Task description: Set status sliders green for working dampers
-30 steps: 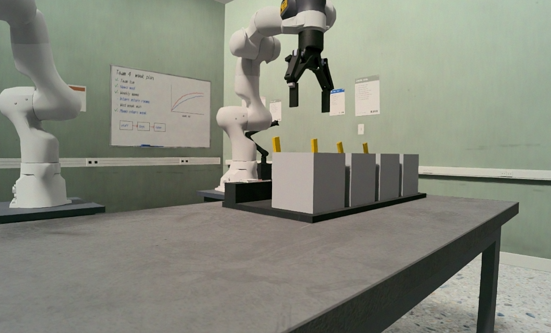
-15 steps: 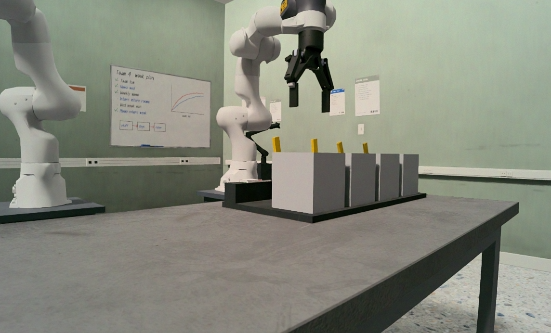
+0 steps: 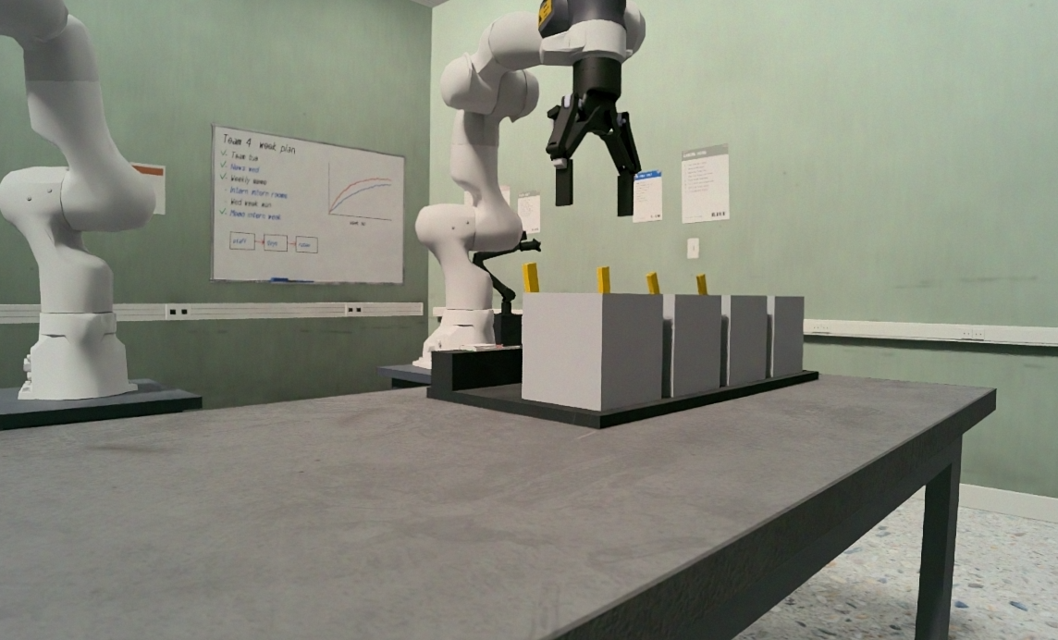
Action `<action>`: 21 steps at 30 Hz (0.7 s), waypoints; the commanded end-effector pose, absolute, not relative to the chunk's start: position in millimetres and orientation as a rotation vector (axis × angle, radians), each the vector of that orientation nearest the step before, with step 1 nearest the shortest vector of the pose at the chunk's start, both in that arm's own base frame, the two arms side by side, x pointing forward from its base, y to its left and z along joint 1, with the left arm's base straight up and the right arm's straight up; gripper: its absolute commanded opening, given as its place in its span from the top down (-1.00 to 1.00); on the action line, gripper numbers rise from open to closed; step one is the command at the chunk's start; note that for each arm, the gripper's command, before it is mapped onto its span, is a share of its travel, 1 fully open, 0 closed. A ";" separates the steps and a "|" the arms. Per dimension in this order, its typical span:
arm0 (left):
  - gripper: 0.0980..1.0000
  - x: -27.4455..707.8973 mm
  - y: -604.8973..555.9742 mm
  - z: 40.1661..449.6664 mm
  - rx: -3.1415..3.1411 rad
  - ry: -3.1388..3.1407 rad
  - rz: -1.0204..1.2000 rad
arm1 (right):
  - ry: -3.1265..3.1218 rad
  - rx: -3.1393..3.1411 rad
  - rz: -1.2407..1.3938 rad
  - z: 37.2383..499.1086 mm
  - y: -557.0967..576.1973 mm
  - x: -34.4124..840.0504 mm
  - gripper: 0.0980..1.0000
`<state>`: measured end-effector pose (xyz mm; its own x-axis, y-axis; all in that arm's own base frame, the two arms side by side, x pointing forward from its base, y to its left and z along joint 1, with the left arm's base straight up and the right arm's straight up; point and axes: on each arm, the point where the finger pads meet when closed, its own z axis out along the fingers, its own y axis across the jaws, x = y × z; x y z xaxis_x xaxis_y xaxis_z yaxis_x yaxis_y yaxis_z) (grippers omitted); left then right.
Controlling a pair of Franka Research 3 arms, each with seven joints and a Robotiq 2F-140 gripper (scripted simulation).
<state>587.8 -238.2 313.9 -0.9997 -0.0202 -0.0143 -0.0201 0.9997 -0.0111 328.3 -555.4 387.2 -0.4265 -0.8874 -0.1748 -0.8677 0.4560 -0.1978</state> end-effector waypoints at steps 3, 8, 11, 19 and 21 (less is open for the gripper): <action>-1.00 588.6 -238.3 314.6 -0.037 3.123 -0.015 | 2.489 -1.509 -0.110 389.0 -561.7 299.8 -1.00; -1.00 588.6 -238.3 314.6 -0.037 3.123 -0.015 | 2.509 -1.498 -0.108 390.1 -564.6 285.9 -1.00; -1.00 588.6 -238.3 314.6 -0.037 3.123 -0.015 | 2.538 -1.483 -0.105 391.5 -568.2 265.7 -1.00; -1.00 588.6 -238.3 314.6 -0.037 3.123 -0.015 | 2.590 -1.452 -0.098 394.3 -573.0 228.9 -1.00; -1.00 588.6 -238.3 314.6 -0.037 3.123 -0.015 | 2.604 -1.444 -0.096 395.0 -573.9 219.4 -1.00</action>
<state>587.8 -238.2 313.9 -0.9997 -0.0202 -0.0143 -0.0201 0.9997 -0.0111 234.4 -572.9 394.2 -0.5136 -0.8494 -0.1213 -0.8374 0.5270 -0.1453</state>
